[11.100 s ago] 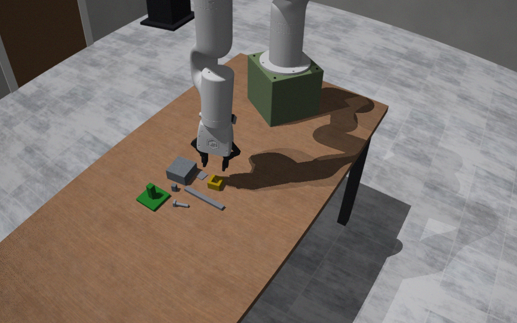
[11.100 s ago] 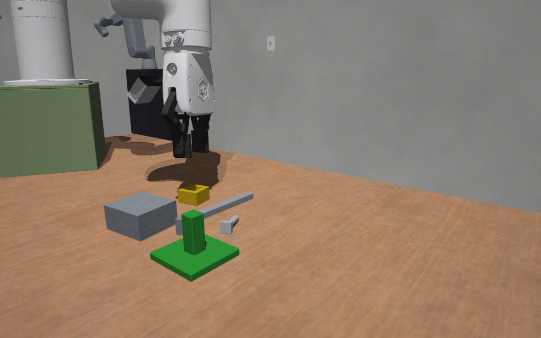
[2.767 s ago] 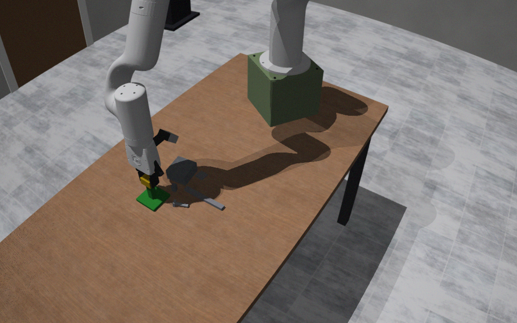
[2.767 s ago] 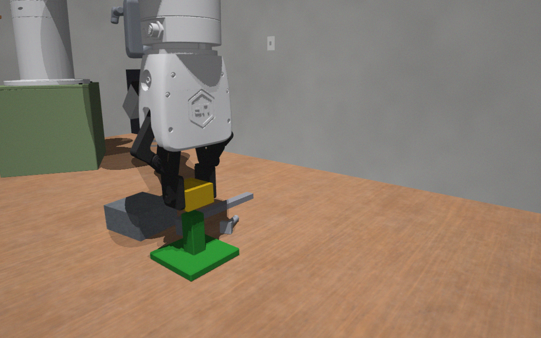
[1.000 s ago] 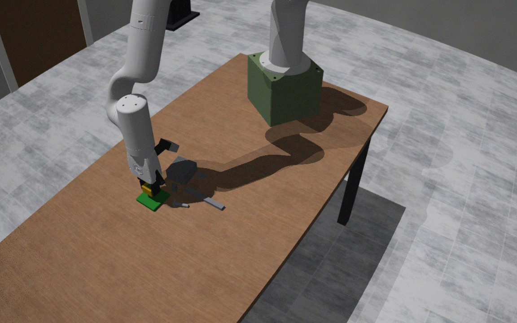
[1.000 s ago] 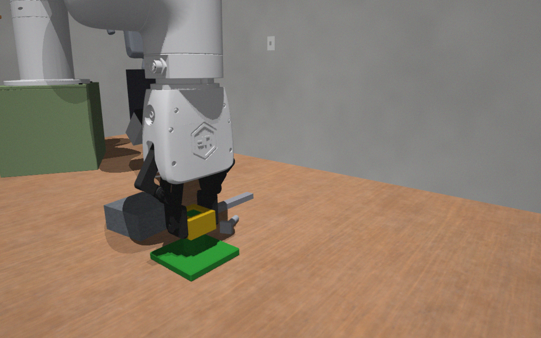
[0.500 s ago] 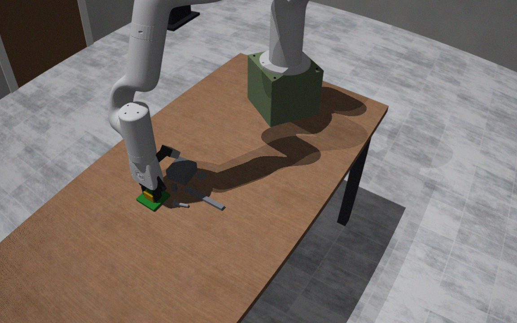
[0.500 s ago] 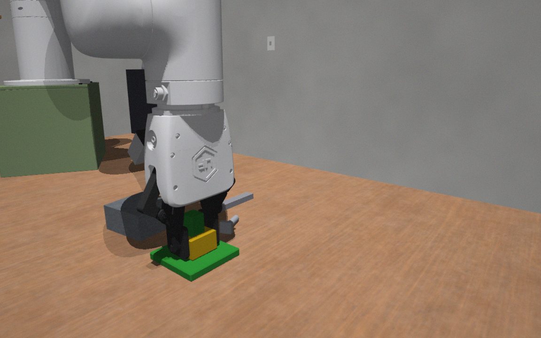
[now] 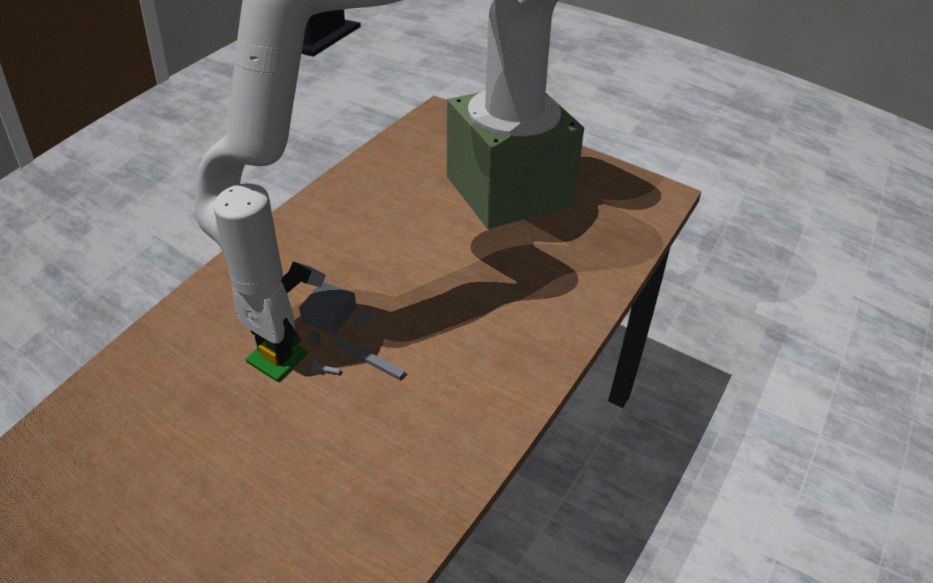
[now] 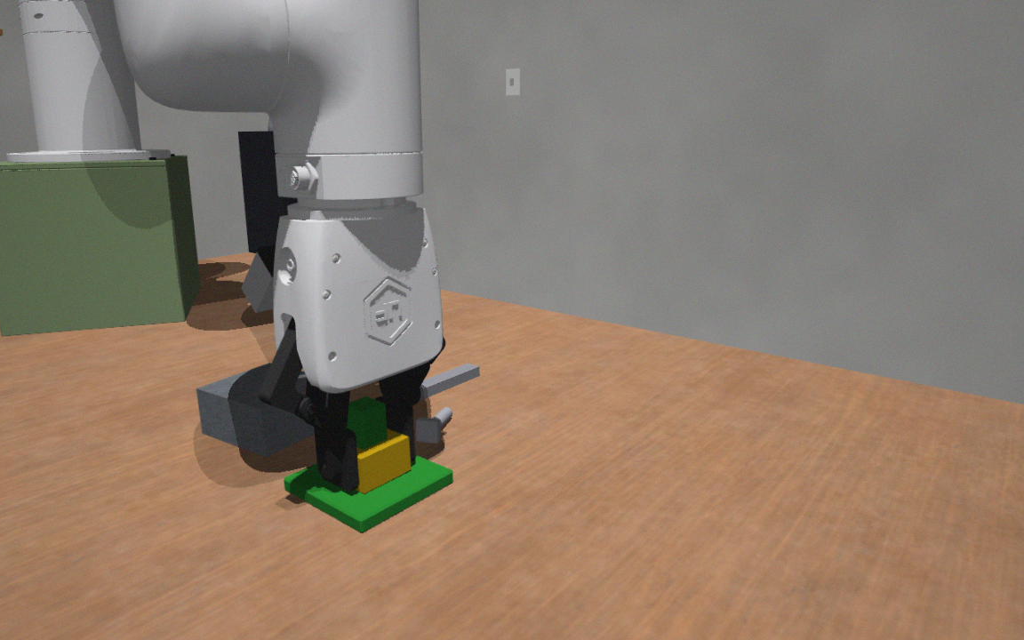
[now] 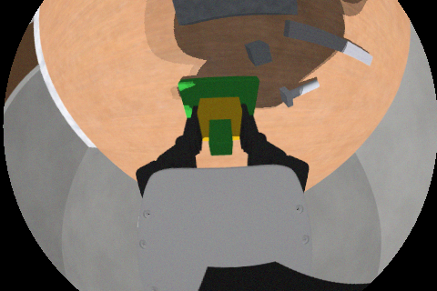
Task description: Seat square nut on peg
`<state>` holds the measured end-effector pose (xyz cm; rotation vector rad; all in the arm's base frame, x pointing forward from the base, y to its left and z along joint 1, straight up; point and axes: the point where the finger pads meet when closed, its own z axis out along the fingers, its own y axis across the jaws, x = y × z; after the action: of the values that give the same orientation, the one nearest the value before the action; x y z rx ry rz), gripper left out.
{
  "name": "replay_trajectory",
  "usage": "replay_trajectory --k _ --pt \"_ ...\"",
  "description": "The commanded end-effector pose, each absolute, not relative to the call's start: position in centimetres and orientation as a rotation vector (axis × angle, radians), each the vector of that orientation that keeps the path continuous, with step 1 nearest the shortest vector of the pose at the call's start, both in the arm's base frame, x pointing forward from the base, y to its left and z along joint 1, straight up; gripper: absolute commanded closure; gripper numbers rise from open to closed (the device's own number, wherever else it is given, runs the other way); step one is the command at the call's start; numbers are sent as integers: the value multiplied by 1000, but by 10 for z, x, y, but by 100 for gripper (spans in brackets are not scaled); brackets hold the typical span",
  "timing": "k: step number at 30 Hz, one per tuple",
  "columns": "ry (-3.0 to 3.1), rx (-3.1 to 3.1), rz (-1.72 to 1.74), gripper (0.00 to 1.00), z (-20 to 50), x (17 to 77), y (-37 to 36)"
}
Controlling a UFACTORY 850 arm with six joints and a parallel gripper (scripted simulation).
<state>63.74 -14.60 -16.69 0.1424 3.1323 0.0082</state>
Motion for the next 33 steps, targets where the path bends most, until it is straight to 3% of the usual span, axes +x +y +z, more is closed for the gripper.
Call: replay_trajectory --k 1,24,33 --pt "3134 143 9 0 -166 637 -146" --pt "3134 143 9 0 -163 638 -146" --pt "3135 143 8 0 -48 641 -148"
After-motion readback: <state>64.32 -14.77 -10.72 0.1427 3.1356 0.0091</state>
